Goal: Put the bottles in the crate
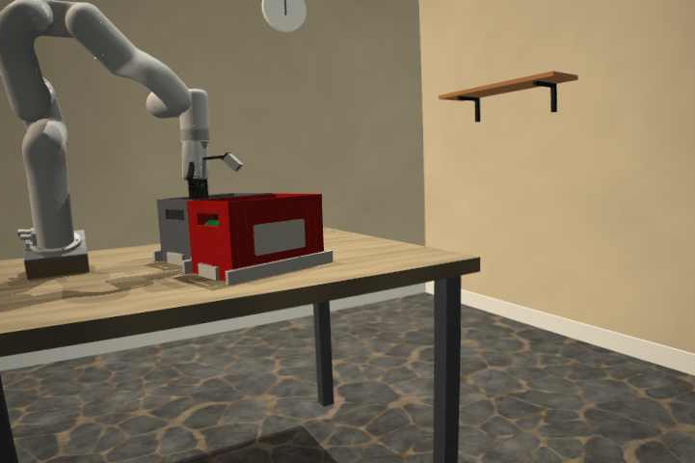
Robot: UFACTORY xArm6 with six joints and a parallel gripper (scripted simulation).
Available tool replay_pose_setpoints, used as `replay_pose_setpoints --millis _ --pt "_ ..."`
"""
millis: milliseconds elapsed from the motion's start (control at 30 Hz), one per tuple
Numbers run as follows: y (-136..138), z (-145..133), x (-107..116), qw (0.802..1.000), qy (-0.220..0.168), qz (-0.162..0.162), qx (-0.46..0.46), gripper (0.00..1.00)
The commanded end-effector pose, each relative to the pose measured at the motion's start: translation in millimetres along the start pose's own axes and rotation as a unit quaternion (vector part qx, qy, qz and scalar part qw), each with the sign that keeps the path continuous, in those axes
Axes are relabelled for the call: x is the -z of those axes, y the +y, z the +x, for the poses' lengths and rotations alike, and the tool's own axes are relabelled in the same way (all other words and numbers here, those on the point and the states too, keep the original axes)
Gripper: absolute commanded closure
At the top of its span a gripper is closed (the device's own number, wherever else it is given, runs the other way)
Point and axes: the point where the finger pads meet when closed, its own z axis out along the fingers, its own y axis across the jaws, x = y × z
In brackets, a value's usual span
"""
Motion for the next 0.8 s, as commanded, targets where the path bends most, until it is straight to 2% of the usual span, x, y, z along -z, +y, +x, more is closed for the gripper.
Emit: replay_pose_setpoints --millis 0,767 --pt "0 1 11 1.000 0.001 0.000 0.000 0.35" --pt "0 1 67 1.000 0.001 0.001 0.000 0.35"
